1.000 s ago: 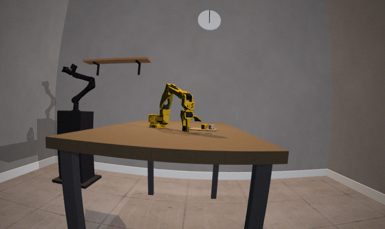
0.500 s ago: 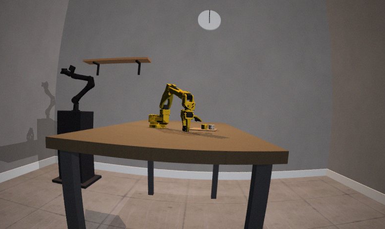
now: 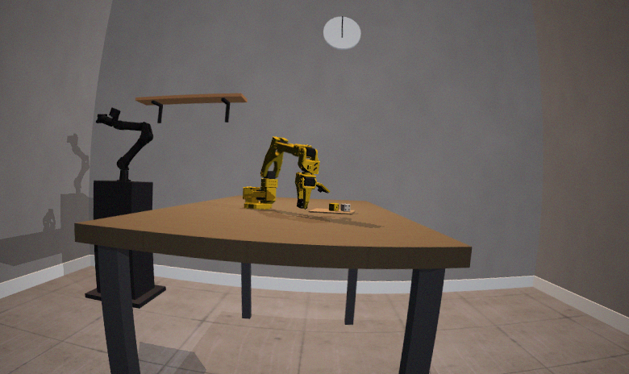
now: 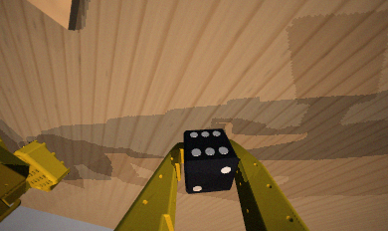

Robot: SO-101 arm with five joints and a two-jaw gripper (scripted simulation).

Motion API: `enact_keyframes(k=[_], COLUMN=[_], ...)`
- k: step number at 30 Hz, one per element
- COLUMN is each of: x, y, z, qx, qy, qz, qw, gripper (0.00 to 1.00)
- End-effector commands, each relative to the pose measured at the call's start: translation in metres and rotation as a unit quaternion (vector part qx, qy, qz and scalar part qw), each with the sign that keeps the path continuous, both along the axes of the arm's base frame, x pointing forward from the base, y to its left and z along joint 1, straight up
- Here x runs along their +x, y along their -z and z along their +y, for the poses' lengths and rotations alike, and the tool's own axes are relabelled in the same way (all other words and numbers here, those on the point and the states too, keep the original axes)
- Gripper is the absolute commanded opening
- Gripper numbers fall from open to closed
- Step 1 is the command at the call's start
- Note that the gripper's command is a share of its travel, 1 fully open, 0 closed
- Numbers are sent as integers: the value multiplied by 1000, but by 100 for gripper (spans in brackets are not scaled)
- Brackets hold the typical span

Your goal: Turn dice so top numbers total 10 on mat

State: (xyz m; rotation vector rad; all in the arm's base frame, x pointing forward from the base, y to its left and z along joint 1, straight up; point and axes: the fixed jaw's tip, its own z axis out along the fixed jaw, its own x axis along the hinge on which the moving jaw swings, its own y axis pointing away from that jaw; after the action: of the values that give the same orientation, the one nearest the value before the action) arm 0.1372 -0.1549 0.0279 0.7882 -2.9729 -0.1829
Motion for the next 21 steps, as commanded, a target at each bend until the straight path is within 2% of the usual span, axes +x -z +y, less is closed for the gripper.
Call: enact_keyframes(k=[1, 7, 16, 21], x=[6, 6, 7, 12], y=[-24, -33, -33, -33], z=[-7, -6, -5, 2], qx=[-28, -28, -28, -28], qy=[-5, -5, -8, -29], qz=[-26, -26, -27, -27], qw=[999, 999, 999, 999], gripper=[0, 0, 0, 0])
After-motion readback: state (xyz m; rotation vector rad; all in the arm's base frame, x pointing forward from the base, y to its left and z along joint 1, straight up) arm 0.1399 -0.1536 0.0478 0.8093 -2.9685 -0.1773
